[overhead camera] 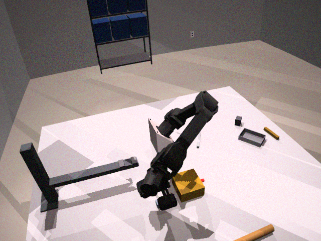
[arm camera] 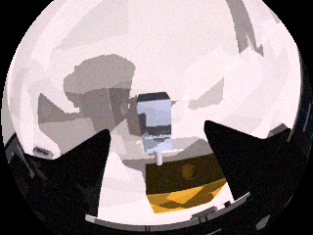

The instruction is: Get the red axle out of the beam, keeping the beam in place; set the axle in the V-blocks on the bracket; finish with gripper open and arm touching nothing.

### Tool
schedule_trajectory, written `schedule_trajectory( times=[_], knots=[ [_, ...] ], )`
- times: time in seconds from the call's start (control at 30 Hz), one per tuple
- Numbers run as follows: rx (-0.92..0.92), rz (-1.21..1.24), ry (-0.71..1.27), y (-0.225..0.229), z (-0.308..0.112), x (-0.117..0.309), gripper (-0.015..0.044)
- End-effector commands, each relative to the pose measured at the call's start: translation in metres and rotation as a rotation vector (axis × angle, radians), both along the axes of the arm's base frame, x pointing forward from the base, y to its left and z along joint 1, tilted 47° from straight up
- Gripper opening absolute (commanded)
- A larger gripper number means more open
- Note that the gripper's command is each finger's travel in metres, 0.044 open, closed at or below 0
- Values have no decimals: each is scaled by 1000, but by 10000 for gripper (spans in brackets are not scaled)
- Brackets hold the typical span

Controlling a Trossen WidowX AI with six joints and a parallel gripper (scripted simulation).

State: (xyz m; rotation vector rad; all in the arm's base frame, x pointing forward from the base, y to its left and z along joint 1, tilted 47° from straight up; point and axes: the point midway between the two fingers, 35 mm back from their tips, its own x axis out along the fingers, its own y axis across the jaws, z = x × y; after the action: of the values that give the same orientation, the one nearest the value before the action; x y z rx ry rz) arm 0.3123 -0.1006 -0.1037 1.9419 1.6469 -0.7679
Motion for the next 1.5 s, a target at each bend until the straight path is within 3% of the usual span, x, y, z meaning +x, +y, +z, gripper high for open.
schedule_trajectory(
  times=[0.0,0.63,0.77,1.17,1.47],
  knots=[
    [-9,4,-5,-8,6,0,440],
    [-11,4,-4,-36,33,-4,440],
    [-7,-1,1,-16,47,0,440],
    [-2,7,-4,102,166,-16,440],
    [1,8,-5,109,170,-20,440]
  ],
)
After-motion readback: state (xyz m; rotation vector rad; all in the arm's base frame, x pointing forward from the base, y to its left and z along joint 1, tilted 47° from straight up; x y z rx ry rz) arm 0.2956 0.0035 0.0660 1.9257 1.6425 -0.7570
